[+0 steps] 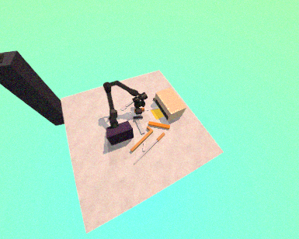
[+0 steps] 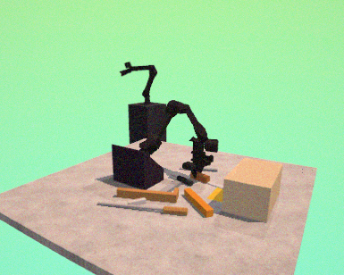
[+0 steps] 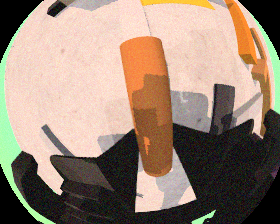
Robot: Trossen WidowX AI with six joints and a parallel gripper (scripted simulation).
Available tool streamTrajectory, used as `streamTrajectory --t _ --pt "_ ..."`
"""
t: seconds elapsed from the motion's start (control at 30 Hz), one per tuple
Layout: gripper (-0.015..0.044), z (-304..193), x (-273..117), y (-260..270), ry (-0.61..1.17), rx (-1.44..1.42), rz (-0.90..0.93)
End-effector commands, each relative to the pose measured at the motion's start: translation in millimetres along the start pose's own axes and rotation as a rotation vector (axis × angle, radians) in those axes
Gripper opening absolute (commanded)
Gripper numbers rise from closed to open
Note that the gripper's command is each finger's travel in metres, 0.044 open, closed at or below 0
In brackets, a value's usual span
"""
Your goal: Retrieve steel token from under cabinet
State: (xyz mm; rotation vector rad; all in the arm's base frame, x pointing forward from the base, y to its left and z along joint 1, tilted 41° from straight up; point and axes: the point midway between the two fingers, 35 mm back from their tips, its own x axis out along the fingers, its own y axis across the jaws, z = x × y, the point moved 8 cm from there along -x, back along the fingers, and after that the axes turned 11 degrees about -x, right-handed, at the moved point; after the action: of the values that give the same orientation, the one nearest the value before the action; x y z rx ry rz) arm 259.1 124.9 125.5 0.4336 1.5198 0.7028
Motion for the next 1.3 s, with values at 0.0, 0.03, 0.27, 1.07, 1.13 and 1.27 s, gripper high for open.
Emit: streamTrajectory --t 0.0,0.03,0.27,1.07,1.13,1.27 --pt "0.0000 6.8 -0.3 -1.1 -0.002 -0.002 0.001" --pt "0.0000 7.9 -0.4 -1.3 -0.002 -0.002 0.001" --pt "0.0000 16.1 -0.4 -2.5 -0.002 -0.002 0.001" --pt "0.0000 43.4 -0.8 -6.5 -0.004 -0.004 0.001" --pt "0.0000 45.6 -0.8 -6.9 -0.004 -0.004 0.001" --pt "0.0000 49.9 -0.8 -7.5 -0.004 -0.004 0.001"
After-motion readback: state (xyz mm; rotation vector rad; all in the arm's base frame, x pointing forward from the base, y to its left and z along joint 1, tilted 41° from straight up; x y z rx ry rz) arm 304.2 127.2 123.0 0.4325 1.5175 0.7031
